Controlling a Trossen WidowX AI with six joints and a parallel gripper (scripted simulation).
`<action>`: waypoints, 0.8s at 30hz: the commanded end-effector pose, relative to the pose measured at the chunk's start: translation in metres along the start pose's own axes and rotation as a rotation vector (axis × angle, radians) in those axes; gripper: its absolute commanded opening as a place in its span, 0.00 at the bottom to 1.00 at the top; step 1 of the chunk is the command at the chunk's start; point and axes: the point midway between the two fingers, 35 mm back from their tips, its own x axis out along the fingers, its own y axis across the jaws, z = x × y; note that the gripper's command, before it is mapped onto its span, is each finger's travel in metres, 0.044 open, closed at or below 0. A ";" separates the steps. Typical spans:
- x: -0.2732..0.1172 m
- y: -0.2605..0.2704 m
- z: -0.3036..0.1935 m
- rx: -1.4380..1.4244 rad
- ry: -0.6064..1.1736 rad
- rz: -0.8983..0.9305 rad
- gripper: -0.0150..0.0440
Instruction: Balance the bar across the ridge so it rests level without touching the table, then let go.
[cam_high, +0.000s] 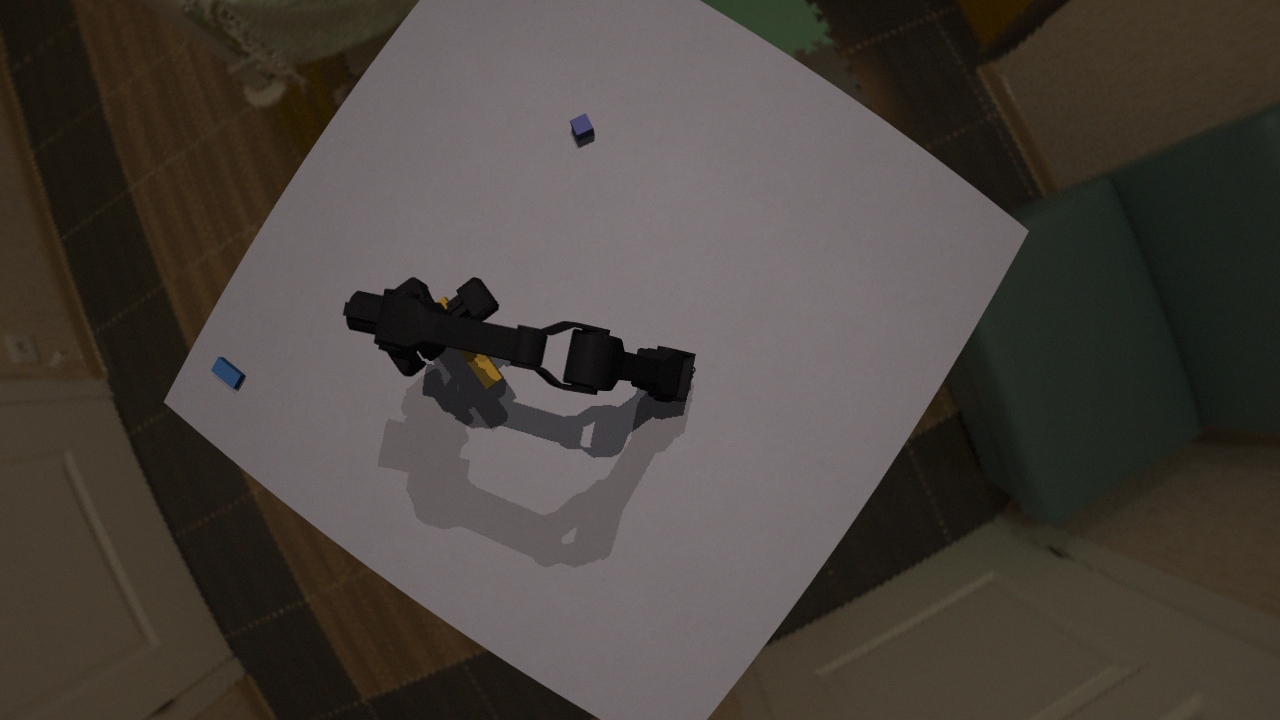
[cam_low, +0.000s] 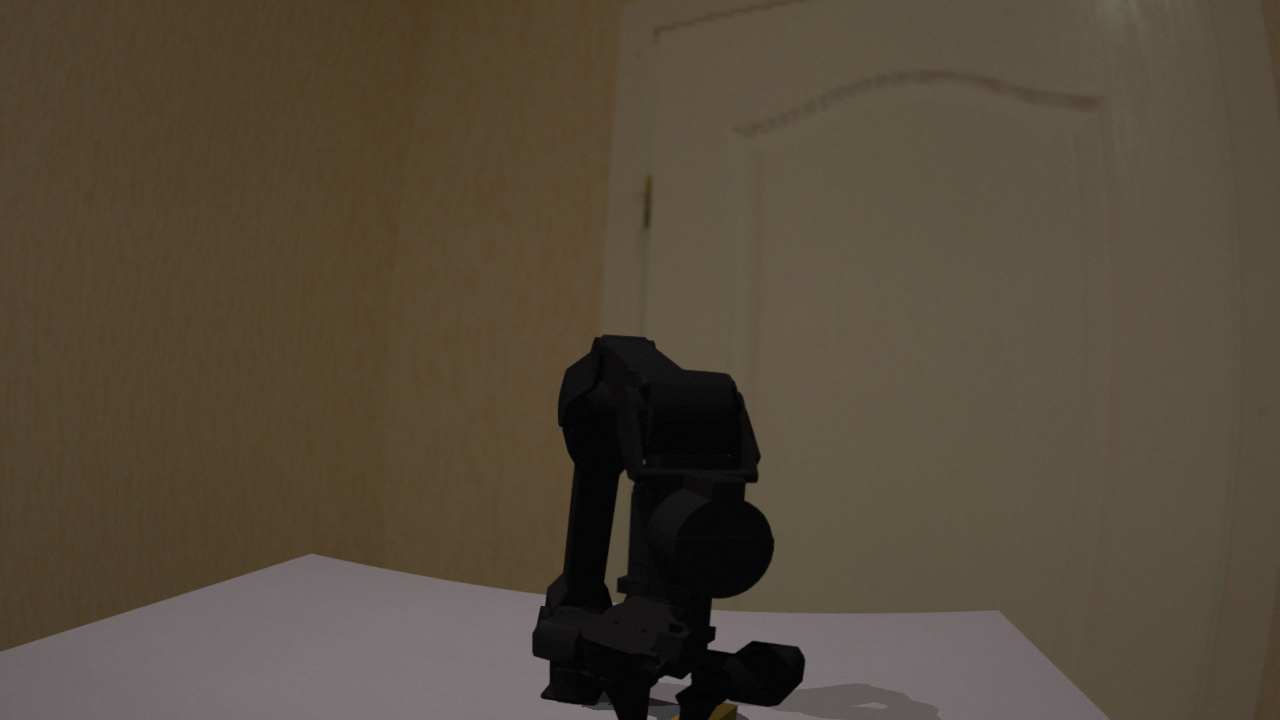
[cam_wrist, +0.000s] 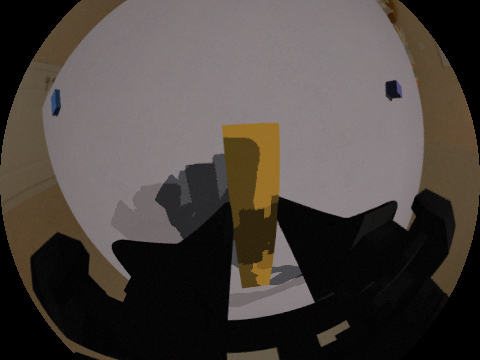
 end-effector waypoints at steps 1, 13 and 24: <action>0.007 0.000 0.000 0.005 0.001 -0.001 0.25; 0.026 0.000 0.000 0.005 0.001 -0.001 0.25; 0.034 -0.001 -0.001 0.005 0.001 -0.001 0.25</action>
